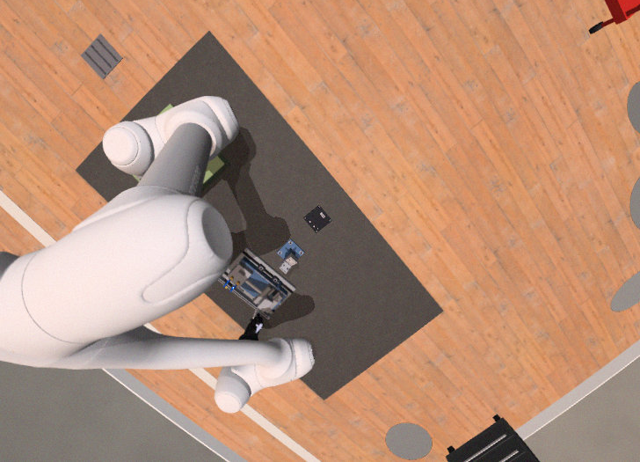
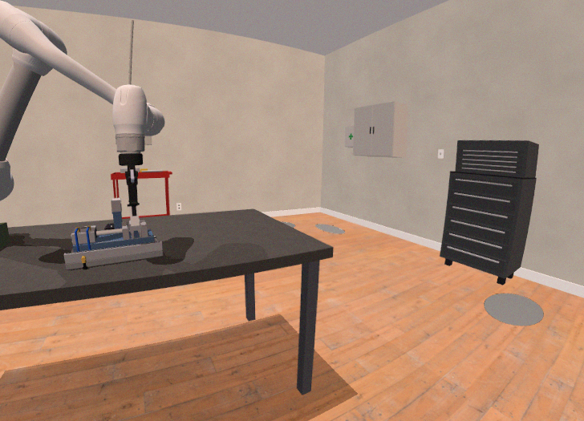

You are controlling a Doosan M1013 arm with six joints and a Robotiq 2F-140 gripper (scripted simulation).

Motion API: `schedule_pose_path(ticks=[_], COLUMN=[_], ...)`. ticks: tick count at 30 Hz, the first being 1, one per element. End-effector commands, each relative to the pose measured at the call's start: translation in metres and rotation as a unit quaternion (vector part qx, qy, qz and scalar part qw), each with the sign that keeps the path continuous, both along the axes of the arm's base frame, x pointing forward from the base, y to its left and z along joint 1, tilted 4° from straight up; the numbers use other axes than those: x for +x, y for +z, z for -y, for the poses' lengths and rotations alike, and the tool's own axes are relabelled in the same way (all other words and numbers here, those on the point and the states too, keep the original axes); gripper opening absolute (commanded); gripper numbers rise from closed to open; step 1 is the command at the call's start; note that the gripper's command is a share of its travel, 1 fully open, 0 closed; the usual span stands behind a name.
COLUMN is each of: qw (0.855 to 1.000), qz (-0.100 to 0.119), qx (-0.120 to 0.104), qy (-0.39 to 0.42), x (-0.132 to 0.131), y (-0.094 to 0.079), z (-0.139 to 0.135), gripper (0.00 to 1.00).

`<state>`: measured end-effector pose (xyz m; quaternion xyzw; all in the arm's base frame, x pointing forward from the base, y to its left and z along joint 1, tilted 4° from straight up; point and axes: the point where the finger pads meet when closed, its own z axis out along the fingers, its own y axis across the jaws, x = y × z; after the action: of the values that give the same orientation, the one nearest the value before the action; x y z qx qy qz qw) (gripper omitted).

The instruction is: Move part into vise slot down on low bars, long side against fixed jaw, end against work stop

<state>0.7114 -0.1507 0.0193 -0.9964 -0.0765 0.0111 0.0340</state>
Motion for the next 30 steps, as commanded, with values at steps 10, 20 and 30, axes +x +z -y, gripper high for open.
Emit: schedule_pose_path(ticks=[10,20,30], qw=[1.0,1.0,1.0], qz=[-0.001,-0.001,-0.001], qx=[0.001,0.001,0.001], qy=[-0.001,-0.001,-0.001], x=[-0.0032,-0.0035,-0.004], y=[-0.0018,-0.0017,-0.0015], z=[-0.0061,-0.0084,-0.0114], gripper=[0.0,0.0,0.0])
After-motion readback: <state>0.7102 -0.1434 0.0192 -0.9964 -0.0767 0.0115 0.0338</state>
